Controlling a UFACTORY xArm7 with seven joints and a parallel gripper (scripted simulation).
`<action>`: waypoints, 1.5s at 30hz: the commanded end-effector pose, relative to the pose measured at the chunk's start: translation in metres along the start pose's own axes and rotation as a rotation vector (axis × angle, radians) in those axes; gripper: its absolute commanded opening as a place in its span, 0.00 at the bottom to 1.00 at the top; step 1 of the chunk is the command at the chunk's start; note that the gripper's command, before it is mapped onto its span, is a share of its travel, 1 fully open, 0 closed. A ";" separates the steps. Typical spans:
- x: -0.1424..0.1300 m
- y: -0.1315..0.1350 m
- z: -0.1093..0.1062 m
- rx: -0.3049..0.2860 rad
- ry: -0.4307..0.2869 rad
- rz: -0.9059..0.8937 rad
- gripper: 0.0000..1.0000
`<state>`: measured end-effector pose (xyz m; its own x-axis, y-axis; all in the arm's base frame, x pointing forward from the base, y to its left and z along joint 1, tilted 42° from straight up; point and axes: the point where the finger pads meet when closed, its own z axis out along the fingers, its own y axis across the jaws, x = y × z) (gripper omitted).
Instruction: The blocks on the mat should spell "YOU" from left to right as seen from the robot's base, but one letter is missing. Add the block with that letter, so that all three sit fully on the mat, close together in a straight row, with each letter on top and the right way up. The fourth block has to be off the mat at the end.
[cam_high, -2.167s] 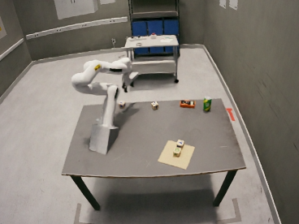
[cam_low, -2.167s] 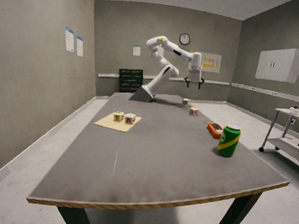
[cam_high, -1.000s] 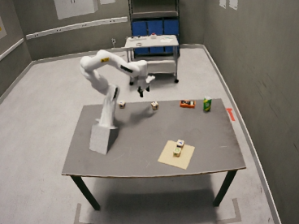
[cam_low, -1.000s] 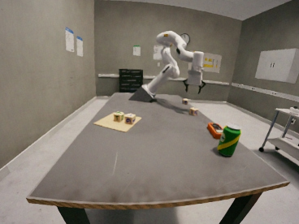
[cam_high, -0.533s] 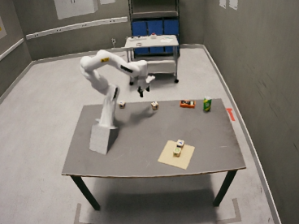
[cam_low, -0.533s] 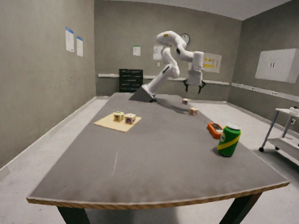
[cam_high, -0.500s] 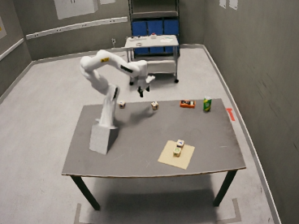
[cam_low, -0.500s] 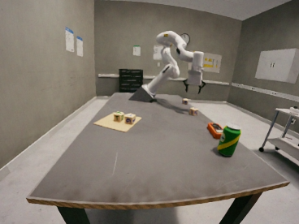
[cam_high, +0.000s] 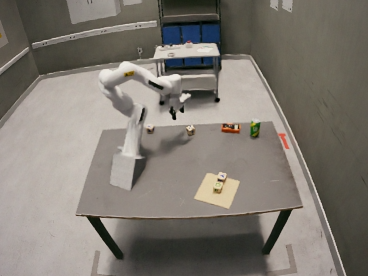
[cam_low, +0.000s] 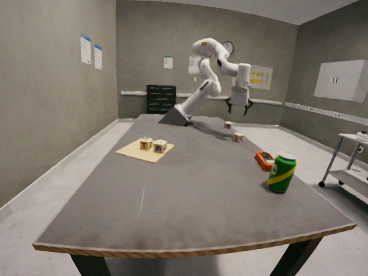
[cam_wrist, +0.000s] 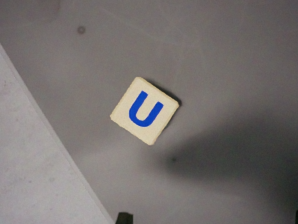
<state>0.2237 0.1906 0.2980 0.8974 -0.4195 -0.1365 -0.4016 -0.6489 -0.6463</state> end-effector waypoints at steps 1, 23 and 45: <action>0.001 -0.001 -0.001 0.003 0.002 0.000 1.00; 0.216 0.033 -0.051 0.178 -0.034 -0.044 1.00; 0.364 0.228 -0.011 0.057 0.002 -0.007 1.00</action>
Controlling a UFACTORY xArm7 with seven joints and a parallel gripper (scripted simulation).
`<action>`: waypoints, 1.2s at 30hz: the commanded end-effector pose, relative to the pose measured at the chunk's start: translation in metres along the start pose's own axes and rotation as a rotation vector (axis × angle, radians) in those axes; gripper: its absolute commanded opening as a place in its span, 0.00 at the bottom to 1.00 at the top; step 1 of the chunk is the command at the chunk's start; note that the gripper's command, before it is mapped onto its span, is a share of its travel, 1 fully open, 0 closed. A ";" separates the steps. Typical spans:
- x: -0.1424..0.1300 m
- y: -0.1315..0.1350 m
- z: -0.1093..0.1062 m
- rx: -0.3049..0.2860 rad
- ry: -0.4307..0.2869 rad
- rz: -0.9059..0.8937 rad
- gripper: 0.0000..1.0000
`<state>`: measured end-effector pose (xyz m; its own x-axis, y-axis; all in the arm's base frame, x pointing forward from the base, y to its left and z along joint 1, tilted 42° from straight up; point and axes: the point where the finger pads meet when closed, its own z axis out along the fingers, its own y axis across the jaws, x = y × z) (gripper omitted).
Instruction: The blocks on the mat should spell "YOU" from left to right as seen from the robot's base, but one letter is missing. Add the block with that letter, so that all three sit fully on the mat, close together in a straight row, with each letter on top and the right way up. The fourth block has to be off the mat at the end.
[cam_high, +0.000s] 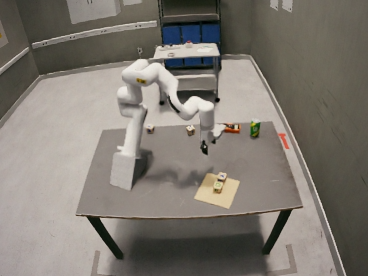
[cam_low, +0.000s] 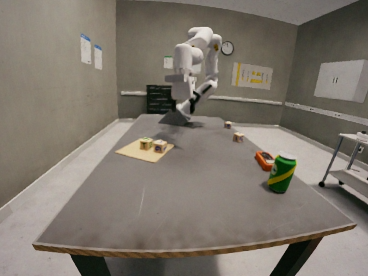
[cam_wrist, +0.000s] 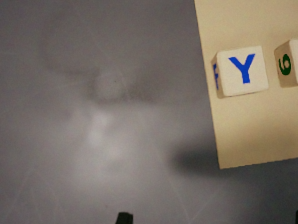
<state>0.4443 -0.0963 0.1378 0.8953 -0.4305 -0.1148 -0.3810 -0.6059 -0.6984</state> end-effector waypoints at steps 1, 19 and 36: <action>0.023 0.027 0.009 -0.013 -0.021 0.001 1.00; 0.039 0.083 0.015 -0.067 -0.023 0.007 1.00; 0.039 0.083 0.015 -0.067 -0.023 0.007 1.00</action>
<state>0.4504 -0.1515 0.0637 0.8983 -0.4169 -0.1388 -0.4004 -0.6463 -0.6496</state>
